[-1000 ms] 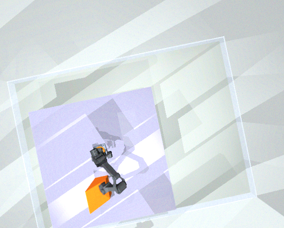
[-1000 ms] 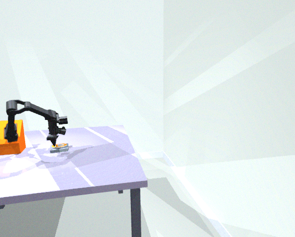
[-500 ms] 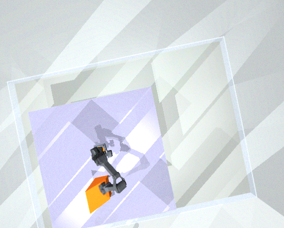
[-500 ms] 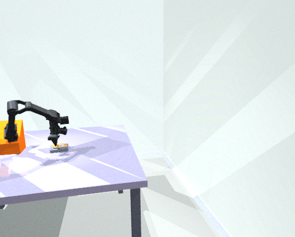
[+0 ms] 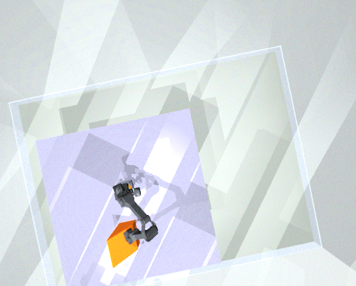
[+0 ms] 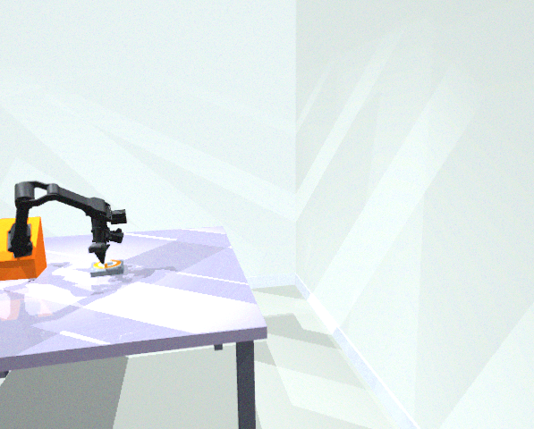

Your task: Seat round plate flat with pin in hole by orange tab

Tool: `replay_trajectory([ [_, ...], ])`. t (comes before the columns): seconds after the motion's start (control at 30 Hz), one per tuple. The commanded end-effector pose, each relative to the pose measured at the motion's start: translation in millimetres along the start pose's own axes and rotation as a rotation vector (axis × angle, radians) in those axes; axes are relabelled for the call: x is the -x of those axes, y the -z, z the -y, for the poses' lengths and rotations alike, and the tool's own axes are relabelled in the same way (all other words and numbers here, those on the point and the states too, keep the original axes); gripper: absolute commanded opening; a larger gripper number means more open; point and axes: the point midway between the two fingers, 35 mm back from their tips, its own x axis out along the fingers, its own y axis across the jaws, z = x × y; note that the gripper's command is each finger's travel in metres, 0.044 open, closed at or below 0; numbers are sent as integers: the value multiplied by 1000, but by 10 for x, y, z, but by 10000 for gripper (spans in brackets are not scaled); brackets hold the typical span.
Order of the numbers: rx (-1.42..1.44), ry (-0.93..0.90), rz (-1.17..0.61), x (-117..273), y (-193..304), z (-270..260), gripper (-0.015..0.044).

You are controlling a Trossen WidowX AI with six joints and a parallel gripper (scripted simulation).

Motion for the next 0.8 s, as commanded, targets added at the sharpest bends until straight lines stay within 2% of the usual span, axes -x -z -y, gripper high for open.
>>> replay_trajectory([
  [0.0, -5, -3, 9, 179, -30, -9, 0],
  [0.2, -5, -2, 8, 428, 17, -23, 0],
  [0.77, 9, 2, 4, 344, 22, -43, 0],
])
